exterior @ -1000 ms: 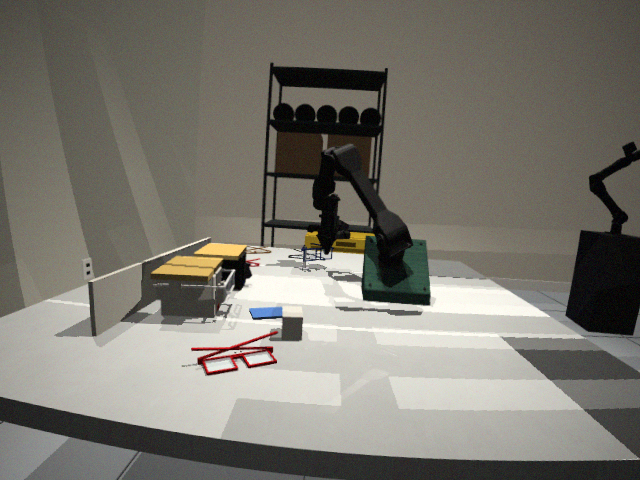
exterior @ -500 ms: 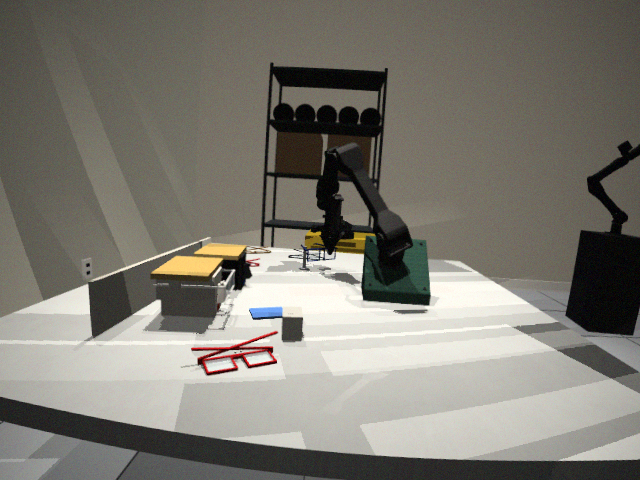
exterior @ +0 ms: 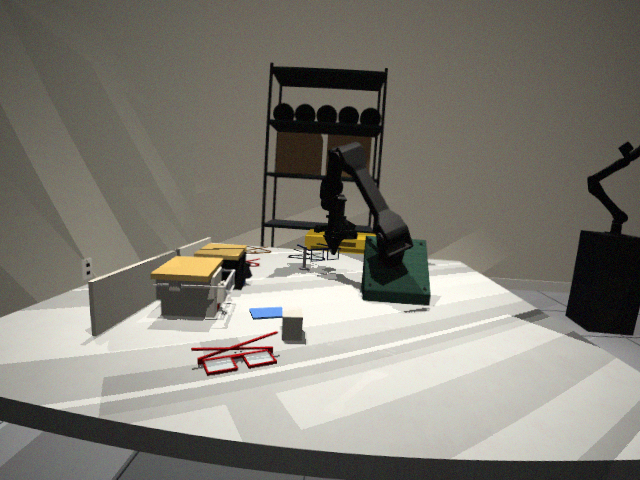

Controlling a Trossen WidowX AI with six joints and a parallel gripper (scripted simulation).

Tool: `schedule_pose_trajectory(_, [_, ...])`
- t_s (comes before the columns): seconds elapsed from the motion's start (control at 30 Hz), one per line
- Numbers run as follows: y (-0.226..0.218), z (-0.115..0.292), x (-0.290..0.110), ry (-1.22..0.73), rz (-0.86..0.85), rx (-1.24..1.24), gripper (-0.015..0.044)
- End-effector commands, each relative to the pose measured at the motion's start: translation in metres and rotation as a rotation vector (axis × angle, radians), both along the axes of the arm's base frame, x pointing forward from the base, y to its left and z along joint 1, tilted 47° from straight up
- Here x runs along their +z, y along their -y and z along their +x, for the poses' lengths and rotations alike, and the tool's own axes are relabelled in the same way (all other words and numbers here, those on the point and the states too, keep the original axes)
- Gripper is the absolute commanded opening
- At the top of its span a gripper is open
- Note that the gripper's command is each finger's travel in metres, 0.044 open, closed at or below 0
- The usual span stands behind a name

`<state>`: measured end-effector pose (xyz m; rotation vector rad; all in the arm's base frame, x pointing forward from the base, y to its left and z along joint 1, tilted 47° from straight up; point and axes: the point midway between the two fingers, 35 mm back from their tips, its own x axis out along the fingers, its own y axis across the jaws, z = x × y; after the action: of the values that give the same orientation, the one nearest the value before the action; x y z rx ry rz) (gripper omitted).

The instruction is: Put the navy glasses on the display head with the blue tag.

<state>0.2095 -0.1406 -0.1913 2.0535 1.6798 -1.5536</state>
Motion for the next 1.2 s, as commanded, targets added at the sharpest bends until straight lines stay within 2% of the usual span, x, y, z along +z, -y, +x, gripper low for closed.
schedule_pose_trajectory(0.0, [0.0, -0.005, -0.001, -0.005, 0.002, 0.008, 0.0])
schedule_pose_trajectory(1.17, [0.007, -0.016, -0.006, -0.005, 0.001, 0.008, 0.0])
